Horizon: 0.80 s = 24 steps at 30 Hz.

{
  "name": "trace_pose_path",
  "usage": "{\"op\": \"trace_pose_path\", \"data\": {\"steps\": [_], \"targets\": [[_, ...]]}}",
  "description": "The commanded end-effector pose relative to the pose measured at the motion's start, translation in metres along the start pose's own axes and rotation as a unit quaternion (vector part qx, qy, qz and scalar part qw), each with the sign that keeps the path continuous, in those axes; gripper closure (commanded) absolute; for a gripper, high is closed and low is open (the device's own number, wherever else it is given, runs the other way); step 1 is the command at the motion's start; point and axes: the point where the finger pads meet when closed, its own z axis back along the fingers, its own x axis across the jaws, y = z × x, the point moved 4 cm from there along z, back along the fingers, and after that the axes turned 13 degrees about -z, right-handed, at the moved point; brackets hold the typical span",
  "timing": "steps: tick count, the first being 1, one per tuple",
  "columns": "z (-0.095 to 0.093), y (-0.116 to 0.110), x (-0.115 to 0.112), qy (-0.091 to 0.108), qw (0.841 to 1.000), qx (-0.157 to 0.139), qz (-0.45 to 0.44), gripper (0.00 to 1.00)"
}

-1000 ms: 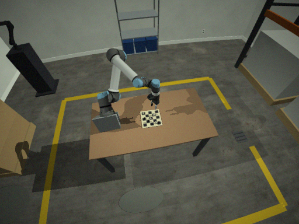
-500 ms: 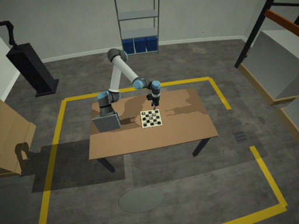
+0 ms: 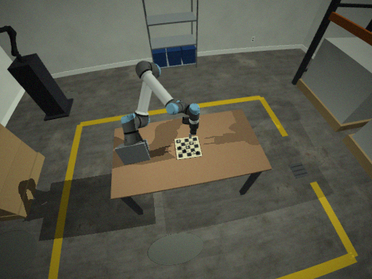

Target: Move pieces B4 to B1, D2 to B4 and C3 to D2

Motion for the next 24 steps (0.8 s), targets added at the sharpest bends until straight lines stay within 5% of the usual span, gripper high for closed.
{"op": "trace_pose_path", "data": {"steps": [1, 14, 24], "targets": [[-0.006, -0.001, 0.001, 0.005, 0.994, -0.007, -0.113, 0.0], [-0.014, -0.004, 0.001, 0.004, 0.966, -0.007, -0.257, 0.0], [-0.016, -0.005, 0.002, 0.004, 0.957, -0.007, -0.29, 0.0]]}}
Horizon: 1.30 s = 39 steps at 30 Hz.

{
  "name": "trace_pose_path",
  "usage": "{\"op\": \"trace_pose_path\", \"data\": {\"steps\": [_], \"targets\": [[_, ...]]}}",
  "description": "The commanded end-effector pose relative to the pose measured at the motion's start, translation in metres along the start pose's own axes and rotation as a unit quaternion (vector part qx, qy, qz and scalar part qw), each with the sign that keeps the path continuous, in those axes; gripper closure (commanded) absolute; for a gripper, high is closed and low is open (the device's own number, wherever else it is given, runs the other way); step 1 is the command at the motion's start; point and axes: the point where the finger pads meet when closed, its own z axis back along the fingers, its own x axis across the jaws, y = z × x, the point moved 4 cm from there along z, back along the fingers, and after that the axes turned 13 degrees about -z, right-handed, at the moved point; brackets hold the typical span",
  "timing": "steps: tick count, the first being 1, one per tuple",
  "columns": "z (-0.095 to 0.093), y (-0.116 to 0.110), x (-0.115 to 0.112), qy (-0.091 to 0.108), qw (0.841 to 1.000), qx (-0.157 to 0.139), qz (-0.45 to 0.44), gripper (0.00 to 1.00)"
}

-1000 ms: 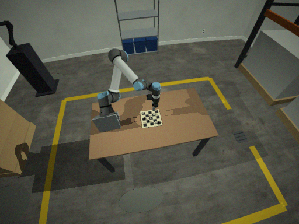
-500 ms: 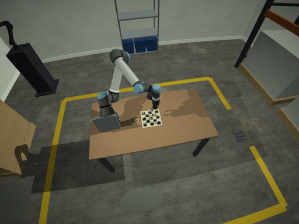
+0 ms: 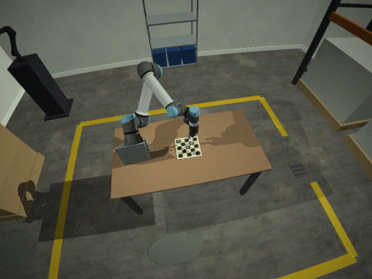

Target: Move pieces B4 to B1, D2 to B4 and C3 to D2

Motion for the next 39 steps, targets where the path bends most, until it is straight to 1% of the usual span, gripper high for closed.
{"op": "trace_pose_path", "data": {"steps": [1, 4, 5, 39], "targets": [[-0.0001, -0.0004, 0.0005, 0.0, 1.0, -0.002, -0.012, 0.0], [-0.0001, -0.0004, 0.0005, 0.0, 1.0, -0.002, -0.013, 0.0], [-0.0001, -0.0004, 0.0005, 0.0, 1.0, -0.002, -0.013, 0.27], [-0.0001, -0.0004, 0.0005, 0.0, 1.0, -0.002, -0.013, 0.27]]}}
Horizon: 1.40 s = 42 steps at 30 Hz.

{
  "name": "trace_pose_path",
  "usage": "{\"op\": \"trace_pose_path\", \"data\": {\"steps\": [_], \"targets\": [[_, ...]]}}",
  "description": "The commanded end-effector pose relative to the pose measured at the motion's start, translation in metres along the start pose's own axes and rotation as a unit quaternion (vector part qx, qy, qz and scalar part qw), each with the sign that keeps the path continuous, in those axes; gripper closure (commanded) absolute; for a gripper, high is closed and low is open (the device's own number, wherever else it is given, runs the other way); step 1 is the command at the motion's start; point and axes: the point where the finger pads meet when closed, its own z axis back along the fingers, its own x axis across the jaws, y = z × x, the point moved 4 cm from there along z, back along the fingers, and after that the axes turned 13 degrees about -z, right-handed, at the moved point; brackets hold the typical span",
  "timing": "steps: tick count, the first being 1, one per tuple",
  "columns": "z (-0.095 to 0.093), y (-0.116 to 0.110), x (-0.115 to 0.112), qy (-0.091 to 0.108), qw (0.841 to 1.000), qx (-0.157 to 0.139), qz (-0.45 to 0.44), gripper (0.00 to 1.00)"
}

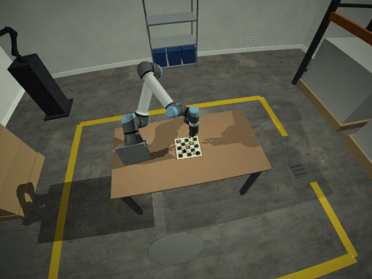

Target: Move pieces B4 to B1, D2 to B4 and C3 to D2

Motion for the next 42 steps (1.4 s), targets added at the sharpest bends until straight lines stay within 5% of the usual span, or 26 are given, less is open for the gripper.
{"op": "trace_pose_path", "data": {"steps": [1, 17, 42], "targets": [[0.001, 0.0, 0.0, 0.0, 1.0, 0.0, 0.0, 0.27], [-0.006, 0.0, 0.0, 0.0, 1.0, -0.001, 0.0, 0.27], [-0.04, 0.0, 0.001, 0.0, 1.0, -0.001, 0.0, 0.27]]}}
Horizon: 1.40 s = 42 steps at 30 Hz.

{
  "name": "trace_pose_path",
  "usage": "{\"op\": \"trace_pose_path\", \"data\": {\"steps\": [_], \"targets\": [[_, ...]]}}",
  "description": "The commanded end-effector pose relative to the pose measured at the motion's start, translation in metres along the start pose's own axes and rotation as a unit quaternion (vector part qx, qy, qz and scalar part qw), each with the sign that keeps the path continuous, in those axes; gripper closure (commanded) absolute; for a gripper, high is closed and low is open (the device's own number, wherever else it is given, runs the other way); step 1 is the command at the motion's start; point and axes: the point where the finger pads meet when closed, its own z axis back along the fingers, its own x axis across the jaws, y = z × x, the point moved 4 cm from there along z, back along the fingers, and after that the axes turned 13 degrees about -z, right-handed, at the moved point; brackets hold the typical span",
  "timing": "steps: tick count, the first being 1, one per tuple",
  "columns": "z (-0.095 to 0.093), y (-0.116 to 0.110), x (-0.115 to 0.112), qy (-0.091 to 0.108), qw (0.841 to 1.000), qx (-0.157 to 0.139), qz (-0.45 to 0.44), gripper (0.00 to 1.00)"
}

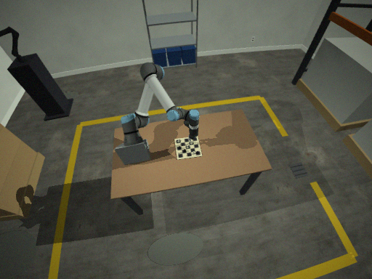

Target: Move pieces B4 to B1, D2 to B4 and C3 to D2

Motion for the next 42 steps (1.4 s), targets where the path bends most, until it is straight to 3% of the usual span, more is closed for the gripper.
{"op": "trace_pose_path", "data": {"steps": [1, 16, 42], "targets": [[-0.006, 0.0, 0.0, -0.001, 1.0, -0.001, 0.0, 0.27], [-0.018, 0.0, 0.001, -0.001, 1.0, -0.001, 0.0, 0.27], [-0.018, 0.0, 0.001, -0.001, 1.0, -0.001, 0.0, 0.27]]}}
